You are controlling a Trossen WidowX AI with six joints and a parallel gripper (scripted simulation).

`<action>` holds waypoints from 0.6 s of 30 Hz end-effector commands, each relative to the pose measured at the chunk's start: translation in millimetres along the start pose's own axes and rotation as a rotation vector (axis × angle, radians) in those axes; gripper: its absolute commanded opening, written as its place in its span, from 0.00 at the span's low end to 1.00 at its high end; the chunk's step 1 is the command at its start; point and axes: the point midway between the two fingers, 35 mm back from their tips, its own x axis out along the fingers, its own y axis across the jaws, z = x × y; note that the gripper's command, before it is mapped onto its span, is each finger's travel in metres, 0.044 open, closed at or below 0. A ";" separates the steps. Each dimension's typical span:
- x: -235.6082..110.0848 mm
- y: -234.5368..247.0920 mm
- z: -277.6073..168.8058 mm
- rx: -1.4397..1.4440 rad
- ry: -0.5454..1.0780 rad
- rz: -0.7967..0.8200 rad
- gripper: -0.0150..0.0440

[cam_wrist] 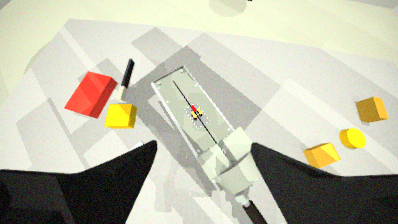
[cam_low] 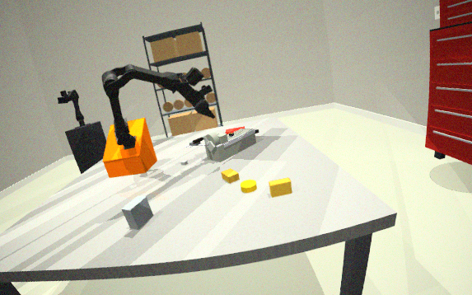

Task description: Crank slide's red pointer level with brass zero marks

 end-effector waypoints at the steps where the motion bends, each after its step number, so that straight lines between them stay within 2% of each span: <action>1: -8.4 -23.5 -11.1 -0.101 0.003 0.080 1.00; 18: -49.6 -80.2 -63.7 -0.499 -0.156 0.355 1.00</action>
